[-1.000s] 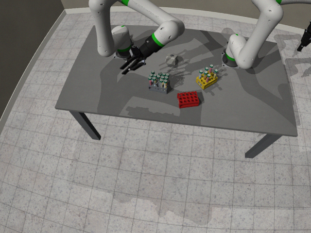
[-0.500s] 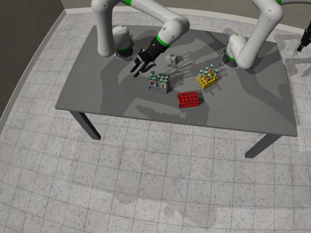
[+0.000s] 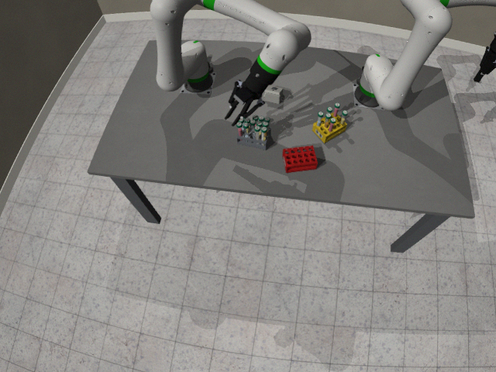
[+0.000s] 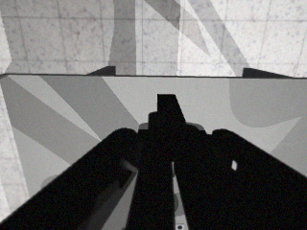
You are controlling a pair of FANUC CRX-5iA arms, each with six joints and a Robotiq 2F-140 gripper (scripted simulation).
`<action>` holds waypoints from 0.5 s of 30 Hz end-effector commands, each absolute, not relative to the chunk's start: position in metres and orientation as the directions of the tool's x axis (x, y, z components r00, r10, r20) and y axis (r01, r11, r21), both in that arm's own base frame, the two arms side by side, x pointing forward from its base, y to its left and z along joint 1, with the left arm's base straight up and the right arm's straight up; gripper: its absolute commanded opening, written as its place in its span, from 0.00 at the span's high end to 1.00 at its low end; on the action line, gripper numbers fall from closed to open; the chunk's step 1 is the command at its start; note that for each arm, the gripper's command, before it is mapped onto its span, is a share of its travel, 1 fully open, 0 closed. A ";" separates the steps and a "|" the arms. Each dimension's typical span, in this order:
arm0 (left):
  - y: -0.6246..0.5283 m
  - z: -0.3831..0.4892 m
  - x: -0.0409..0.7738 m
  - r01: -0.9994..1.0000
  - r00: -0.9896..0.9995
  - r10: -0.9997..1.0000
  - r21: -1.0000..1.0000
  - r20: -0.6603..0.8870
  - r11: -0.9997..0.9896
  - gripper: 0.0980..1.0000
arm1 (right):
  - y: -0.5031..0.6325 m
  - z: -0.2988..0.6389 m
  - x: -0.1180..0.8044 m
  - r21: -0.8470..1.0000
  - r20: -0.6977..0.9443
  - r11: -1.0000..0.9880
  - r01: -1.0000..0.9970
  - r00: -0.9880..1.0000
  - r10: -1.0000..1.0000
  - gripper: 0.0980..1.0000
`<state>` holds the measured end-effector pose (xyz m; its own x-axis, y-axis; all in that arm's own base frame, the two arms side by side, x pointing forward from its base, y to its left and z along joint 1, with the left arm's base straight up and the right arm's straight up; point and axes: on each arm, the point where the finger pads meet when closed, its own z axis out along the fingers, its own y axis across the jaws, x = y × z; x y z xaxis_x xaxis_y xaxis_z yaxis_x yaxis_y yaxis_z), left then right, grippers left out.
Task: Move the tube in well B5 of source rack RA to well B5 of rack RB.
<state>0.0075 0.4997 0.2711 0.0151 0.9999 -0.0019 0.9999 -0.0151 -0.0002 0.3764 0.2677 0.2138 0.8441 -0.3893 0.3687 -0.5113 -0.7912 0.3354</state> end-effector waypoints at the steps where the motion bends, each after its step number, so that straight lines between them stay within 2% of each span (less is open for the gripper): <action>1: 0.500 0.272 0.008 1.000 0.015 1.000 0.000 0.000 -0.015 1.00 | 0.284 0.215 0.375 0.329 0.322 -0.828 -0.455 0.878 -0.354 0.80; 15: 0.500 0.272 0.008 1.000 0.015 1.000 0.000 0.000 -0.015 1.00 | 0.342 0.215 0.365 0.289 0.200 -0.916 -0.280 0.953 -0.228 0.80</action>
<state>0.0075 0.4997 0.2711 0.0151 0.9999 -0.0019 0.9999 -0.0151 -0.0002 0.3667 0.3317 0.2160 0.9495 -0.2356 0.2071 -0.2894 -0.9128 0.2883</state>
